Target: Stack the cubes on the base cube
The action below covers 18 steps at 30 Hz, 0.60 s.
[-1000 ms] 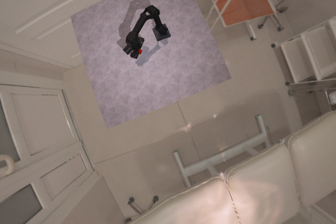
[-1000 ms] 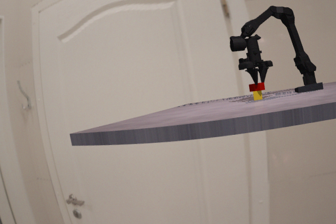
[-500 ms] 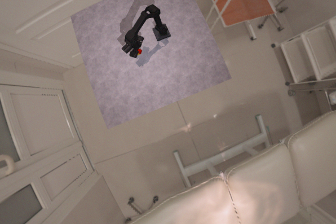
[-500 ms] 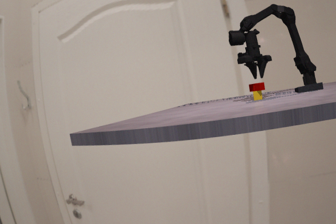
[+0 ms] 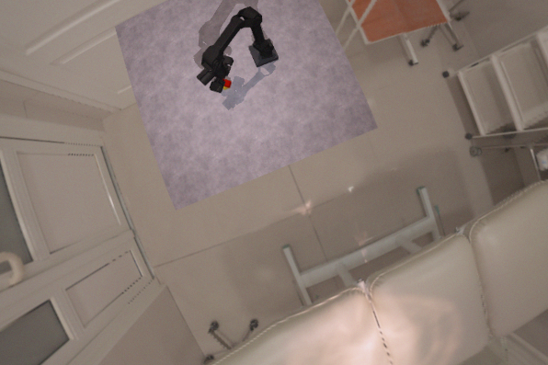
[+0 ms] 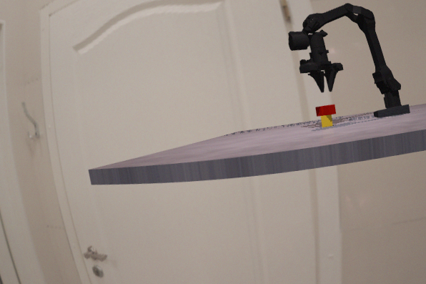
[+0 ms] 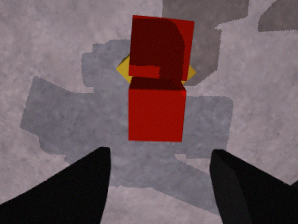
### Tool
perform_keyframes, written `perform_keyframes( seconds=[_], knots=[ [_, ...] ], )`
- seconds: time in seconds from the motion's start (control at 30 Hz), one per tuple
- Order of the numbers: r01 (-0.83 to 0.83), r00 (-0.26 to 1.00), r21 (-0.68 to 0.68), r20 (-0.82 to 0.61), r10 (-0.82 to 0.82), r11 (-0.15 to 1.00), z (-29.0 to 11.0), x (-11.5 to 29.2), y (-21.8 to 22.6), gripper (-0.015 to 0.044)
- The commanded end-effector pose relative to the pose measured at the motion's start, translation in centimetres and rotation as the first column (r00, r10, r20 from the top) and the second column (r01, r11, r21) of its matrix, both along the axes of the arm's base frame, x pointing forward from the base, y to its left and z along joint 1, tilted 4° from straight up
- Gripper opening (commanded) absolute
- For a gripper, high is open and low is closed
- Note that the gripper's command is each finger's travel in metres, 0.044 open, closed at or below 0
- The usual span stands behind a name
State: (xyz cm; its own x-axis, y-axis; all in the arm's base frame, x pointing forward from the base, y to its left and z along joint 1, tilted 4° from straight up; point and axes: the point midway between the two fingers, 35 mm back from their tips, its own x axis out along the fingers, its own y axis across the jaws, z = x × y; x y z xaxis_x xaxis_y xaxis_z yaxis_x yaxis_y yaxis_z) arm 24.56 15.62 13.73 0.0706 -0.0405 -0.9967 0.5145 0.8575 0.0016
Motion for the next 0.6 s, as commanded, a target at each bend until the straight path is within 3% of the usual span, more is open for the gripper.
perform_keyframes(
  seconds=[0.0, 0.23, 0.47, 0.57],
  knots=[
    [0.006, 1.0, 0.002, 0.002, -0.006, 1.0, 0.4, 0.0, 0.0, 0.0205],
    [-0.001, 1.0, -0.001, -0.002, 0.001, 1.0, 0.4, -0.2, 0.2, 0.0389],
    [-0.001, 1.0, 0.007, -0.007, 0.001, 1.0, 0.1, -4.6, 8.5, 0.04],
    [-0.001, 1.0, 0.007, -0.008, 0.001, 1.0, 0.0, -5.2, 9.3, 0.04]
  ],
)
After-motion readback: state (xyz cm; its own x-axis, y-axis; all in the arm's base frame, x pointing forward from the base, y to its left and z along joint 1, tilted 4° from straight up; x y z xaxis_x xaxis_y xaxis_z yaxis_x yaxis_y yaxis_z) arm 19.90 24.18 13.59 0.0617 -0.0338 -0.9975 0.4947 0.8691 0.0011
